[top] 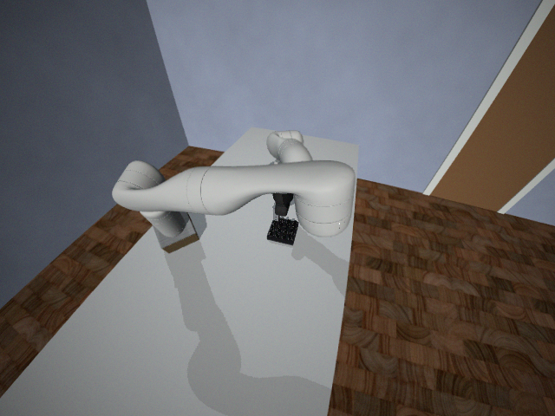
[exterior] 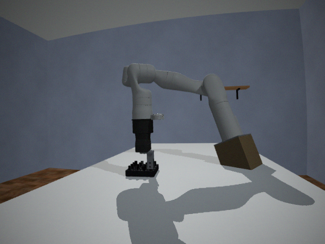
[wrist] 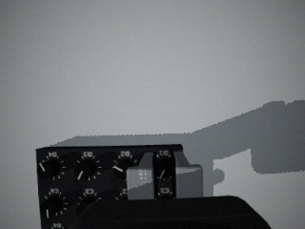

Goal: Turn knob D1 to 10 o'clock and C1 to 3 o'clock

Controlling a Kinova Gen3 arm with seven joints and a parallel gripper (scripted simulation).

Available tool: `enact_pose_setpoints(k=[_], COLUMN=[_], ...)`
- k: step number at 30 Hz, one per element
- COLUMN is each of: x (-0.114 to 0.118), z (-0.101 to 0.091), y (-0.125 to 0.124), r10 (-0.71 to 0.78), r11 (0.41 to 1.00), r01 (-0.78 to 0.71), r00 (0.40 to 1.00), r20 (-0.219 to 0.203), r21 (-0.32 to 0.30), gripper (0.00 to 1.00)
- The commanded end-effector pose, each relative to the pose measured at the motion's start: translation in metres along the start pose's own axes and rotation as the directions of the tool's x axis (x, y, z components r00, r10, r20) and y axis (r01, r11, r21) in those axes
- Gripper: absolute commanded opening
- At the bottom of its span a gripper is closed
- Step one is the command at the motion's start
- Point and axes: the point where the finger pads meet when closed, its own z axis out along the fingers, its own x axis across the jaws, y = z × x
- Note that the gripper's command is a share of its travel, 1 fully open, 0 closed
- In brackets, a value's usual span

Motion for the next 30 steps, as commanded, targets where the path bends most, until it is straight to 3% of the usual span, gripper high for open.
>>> enact_pose_setpoints(k=[1, 30], x=[0.0005, 0.0005], z=[-0.0007, -0.0007], y=[0.0006, 0.0006], r10=[-0.008, -0.034], r11=[1.000, 0.999], r01=[0.008, 0.034], r00=[1.000, 0.999], r20=[-0.001, -0.001], r21=[-0.002, -0.002], gripper=[0.30, 0.30])
